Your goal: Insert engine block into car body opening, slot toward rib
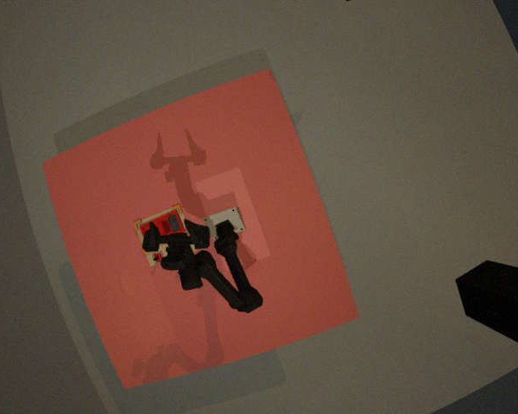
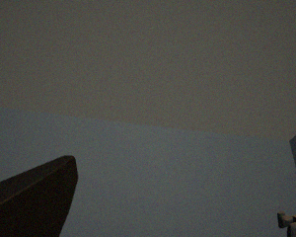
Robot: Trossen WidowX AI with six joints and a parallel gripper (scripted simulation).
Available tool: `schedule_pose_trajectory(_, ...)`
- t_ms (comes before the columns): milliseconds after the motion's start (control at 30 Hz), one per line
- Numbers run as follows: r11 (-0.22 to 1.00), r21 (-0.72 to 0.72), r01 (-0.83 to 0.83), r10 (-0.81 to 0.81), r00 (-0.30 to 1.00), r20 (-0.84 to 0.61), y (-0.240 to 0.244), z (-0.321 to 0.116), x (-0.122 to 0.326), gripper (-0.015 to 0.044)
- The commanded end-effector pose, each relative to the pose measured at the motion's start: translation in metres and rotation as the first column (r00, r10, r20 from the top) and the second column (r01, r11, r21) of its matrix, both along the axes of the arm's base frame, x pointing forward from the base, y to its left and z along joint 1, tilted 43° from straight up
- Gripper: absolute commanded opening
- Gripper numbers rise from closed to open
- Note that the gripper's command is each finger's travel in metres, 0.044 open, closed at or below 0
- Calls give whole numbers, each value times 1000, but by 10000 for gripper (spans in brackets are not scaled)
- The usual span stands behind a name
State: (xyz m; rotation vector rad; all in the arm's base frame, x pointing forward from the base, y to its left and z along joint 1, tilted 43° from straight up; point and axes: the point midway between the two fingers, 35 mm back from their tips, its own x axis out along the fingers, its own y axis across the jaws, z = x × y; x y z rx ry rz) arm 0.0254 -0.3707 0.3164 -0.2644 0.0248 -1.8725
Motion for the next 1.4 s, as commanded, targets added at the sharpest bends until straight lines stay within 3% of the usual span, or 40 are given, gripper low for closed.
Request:
schedule_pose_trajectory(0,990,80,-112,115,993,-24,-8,-13,30,440)
schedule_pose_trajectory(300,905,268,-330,356,933,-50,-9,-48,94,440)
schedule_pose_trajectory(600,739,445,-505,572,820,-18,9,-84,155,440)
schedule_pose_trajectory(1000,414,652,-635,785,612,97,60,-133,221,440)
schedule_pose_trajectory(1367,63,772,-633,872,410,266,128,-170,261,440)
